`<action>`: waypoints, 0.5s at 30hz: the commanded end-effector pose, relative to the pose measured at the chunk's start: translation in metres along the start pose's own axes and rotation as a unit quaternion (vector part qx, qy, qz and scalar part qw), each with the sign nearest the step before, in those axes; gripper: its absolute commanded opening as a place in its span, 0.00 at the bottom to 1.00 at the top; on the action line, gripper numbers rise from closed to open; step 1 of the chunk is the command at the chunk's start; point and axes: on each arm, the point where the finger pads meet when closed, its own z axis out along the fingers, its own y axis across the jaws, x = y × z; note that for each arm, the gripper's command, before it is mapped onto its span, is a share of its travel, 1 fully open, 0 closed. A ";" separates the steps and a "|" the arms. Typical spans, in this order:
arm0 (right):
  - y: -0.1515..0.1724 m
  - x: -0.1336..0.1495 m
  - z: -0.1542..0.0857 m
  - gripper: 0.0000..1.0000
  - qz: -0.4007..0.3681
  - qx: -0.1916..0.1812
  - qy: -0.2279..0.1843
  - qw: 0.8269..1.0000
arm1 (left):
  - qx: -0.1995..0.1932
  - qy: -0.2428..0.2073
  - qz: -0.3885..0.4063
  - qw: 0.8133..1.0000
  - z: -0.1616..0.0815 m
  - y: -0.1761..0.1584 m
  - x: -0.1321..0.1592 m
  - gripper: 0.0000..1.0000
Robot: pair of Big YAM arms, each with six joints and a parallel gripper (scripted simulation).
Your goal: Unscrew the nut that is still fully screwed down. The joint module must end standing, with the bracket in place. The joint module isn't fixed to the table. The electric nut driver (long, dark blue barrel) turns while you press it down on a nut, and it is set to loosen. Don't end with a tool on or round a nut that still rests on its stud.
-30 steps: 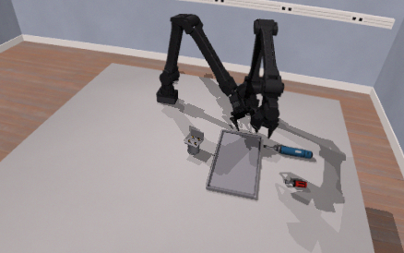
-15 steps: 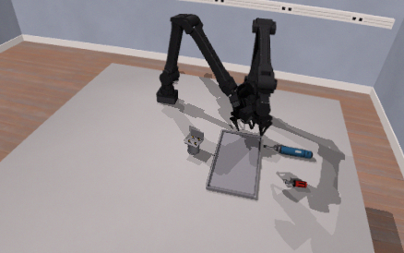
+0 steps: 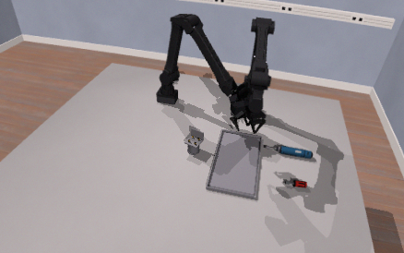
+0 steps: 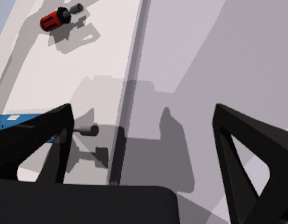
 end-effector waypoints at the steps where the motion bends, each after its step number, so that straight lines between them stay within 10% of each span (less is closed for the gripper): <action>1: 0.017 -0.010 -0.001 0.86 0.015 -0.011 -0.007 1.000 | -0.027 -0.016 0.053 0.998 -0.032 0.012 -0.016 0.65; 15: 0.017 -0.010 -0.001 0.86 0.015 -0.011 -0.007 1.000 | -0.017 -0.009 0.043 0.999 -0.018 0.009 -0.009 0.65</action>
